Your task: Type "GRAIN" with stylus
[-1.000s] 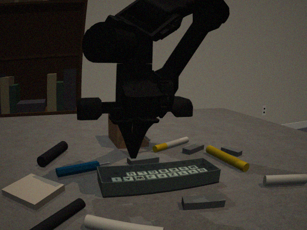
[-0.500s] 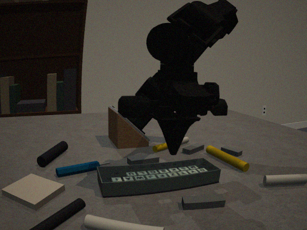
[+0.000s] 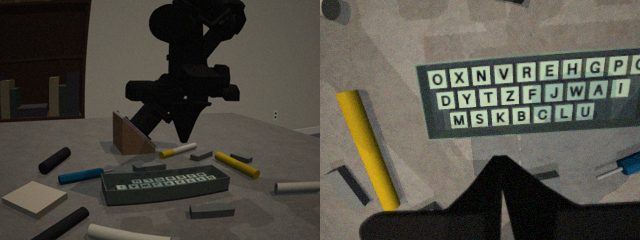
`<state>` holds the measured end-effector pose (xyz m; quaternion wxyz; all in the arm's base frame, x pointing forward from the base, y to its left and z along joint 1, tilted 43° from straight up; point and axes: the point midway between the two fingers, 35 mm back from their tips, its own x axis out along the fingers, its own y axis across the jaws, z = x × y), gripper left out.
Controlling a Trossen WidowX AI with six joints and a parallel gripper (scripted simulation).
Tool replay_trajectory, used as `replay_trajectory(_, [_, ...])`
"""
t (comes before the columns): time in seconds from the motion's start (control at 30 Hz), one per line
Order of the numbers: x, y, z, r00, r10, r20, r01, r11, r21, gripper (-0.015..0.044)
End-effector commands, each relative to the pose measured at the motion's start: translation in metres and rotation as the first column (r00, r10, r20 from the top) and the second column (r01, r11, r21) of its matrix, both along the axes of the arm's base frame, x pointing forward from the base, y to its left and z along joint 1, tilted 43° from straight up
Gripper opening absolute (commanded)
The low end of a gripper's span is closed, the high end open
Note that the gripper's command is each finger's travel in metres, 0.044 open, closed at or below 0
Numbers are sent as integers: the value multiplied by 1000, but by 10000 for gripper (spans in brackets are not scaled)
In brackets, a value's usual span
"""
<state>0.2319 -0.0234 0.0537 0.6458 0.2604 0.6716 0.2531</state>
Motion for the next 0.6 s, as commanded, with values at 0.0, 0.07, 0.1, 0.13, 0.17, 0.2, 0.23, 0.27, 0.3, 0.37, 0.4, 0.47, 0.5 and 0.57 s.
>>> replay_trajectory(0.0, [0, -17, 19, 1000, 5, 6, -5, 1000, -6, 0])
replay_trajectory(0.07, [0, -17, 19, 1000, 5, 6, -5, 1000, -6, 0])
replay_trajectory(0.1, [0, -17, 19, 1000, 5, 6, -5, 1000, -6, 0])
replay_trajectory(0.13, [0, -16, 18, 1000, 2, 7, -2, 1000, -6, 0])
replay_trajectory(0.17, [1, -14, 15, 1000, -4, 9, 4, 1000, -5, 0])
replay_trajectory(0.2, [2, -13, 13, 1000, -7, 10, 7, 1000, -5, 0])
replay_trajectory(0.23, [2, -13, 14, 1000, -7, 10, 7, 1000, -4, 0])
replay_trajectory(0.27, [2, -13, 14, 1000, -6, 10, 6, 1000, -4, 0])
replay_trajectory(0.3, [2, -14, 15, 1000, -5, 10, 5, 1000, -5, 0])
replay_trajectory(0.37, [2, -14, 14, 1000, -4, 11, 4, 1000, -5, 53])
replay_trajectory(0.4, [2, -15, 12, 1000, -17, 4, 17, 1000, -11, 79])
replay_trajectory(0.47, [1, -30, -8, 991, -125, -49, 122, 990, -65, 131])
replay_trajectory(0.5, [1, -40, -23, 974, -211, -82, 202, 974, -107, 150])
replay_trajectory(0.57, [-3, -61, -51, 913, -386, -134, 358, 913, -195, 150])
